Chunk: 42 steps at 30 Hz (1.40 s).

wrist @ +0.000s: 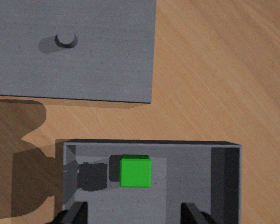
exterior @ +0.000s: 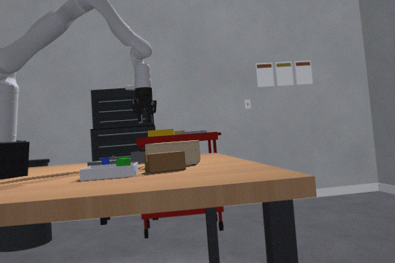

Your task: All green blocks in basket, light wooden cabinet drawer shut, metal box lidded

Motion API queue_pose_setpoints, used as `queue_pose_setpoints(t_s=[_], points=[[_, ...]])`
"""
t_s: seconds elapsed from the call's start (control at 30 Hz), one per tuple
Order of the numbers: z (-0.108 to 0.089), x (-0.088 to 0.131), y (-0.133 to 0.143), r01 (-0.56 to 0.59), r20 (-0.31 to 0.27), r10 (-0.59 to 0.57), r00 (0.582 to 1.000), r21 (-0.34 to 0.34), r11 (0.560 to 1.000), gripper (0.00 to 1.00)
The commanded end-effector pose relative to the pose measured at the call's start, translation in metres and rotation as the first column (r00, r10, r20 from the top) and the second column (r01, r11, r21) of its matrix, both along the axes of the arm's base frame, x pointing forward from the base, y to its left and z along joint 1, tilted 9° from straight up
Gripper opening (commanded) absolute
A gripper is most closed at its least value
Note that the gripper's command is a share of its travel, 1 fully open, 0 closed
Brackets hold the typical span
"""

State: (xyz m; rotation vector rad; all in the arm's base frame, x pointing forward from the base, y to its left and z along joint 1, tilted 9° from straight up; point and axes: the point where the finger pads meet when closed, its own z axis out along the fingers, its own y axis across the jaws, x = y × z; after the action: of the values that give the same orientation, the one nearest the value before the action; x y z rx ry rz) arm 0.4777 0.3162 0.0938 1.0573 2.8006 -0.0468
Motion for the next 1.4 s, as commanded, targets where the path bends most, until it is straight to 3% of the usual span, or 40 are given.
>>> queue_pose_setpoints(t_s=[0.0, 0.8, 1.37], points=[[0.001, 0.000, 0.001, 0.000, 0.002, 0.000, 1.000, 0.002, 1.000, 0.63], [0.000, 0.001, 0.000, 0.000, 0.001, 0.000, 1.000, 0.001, 1.000, 0.63], [-0.025, 0.004, -0.001, 0.002, 0.001, -0.002, 1.000, 0.001, 1.000, 0.63]])
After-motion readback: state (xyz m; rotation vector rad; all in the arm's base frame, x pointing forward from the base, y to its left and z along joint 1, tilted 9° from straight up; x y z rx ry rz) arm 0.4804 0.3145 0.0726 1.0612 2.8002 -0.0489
